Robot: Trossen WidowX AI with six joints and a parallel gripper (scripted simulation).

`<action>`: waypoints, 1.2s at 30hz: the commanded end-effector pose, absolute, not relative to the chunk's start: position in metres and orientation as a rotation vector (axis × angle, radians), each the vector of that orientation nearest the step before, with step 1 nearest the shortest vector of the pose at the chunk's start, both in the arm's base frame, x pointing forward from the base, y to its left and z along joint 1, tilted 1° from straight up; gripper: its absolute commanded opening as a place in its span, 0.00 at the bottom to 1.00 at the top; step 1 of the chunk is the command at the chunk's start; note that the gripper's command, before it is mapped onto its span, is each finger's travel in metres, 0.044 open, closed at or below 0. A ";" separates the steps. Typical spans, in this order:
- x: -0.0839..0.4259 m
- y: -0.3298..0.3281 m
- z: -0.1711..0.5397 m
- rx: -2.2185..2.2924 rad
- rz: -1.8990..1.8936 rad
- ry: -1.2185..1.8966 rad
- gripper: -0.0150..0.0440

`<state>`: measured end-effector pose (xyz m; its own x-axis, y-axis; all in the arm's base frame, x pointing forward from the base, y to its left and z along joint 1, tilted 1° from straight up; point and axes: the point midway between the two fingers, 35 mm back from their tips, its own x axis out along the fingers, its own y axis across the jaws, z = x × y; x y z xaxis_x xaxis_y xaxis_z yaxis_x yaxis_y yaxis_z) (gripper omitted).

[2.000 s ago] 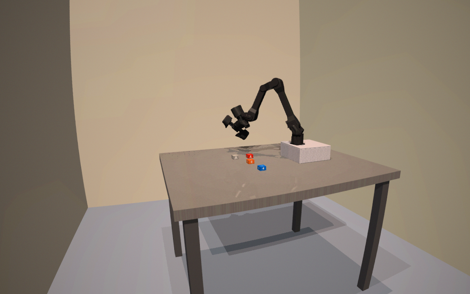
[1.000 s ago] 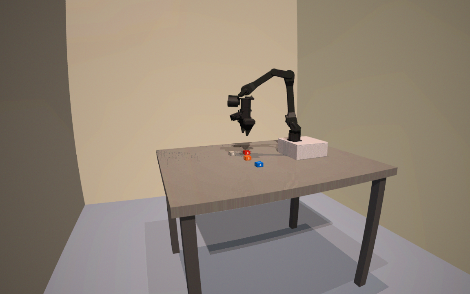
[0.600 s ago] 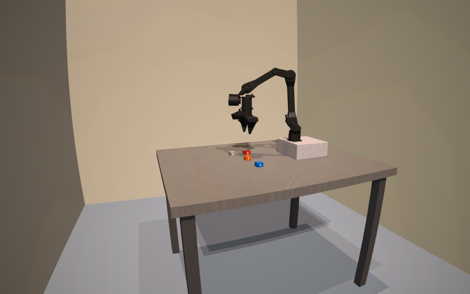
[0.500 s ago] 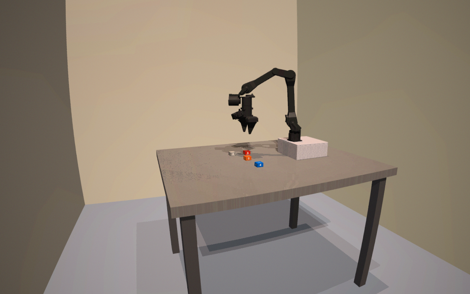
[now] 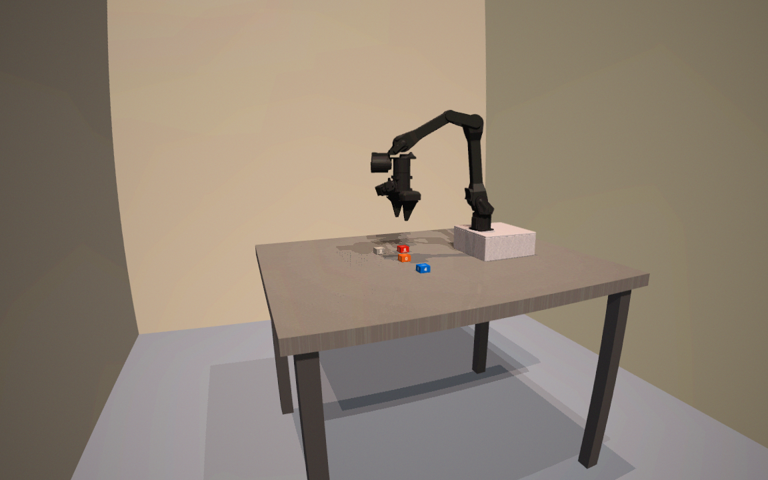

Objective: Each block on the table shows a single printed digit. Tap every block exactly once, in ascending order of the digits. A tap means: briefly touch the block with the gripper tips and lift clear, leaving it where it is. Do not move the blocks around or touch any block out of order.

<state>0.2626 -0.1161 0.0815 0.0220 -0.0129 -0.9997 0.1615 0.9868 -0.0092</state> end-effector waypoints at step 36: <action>0.313 0.076 0.082 0.133 -0.110 1.550 0.93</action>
